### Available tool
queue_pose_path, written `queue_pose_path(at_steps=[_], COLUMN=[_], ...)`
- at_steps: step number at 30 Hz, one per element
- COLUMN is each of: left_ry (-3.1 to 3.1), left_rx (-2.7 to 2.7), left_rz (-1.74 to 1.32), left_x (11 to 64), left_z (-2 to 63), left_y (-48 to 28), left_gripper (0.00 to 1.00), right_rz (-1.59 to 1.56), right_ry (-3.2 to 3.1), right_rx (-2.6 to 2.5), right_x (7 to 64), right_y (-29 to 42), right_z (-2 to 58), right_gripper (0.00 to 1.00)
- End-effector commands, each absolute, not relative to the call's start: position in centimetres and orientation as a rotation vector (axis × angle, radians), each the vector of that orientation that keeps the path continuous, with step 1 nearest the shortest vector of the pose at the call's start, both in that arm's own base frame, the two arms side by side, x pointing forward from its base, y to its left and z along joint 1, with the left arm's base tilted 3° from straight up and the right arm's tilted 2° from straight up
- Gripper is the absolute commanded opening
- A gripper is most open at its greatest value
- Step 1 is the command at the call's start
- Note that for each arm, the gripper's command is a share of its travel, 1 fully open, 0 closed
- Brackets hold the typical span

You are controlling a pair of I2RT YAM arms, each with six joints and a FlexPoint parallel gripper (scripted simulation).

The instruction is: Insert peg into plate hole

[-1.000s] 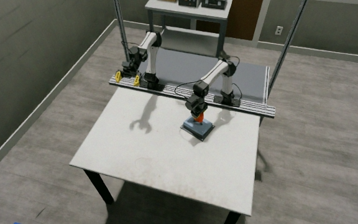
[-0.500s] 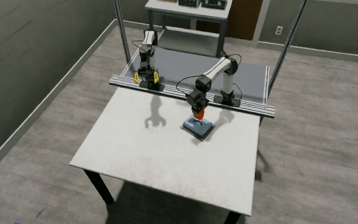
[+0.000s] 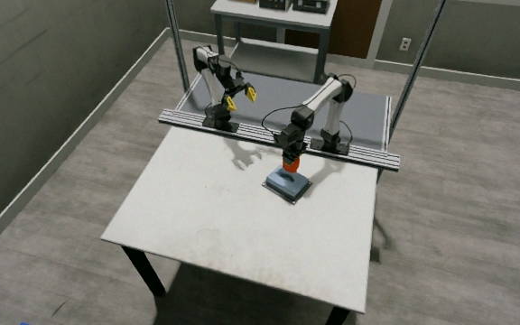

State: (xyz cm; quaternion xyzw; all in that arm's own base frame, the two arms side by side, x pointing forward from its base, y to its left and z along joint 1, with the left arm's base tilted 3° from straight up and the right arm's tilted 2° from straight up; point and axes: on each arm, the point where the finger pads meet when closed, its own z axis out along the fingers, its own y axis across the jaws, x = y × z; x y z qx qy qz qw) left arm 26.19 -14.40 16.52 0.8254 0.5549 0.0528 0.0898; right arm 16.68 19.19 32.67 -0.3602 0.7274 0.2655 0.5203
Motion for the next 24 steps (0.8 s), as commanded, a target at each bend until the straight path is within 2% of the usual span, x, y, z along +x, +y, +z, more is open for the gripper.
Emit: queue_pose_path(at_steps=[1,9,12,24], left_ry=[1.629,1.638,1.626,1.651], left_rx=[2.411,2.424,2.391,2.425], left_rz=[0.206,0.196,0.216,0.178], left_x=[26.6,26.2,27.8,28.1], left_z=[16.9,16.6,16.9,13.3], left_y=[-14.6,-14.4,-15.4,-15.4], left_gripper=[0.35,0.35,0.35,0.35], right_rz=[0.665,0.717,0.717,0.717], right_ry=[1.795,1.756,1.756,1.756], right_rx=[-0.907,-0.954,-0.954,-0.955], right_x=[15.0,13.3,13.3,13.3], right_y=[19.3,19.8,19.8,19.8], right_z=[31.0,31.4,31.4,31.4], right_gripper=[1.00,1.00,1.00,1.00])
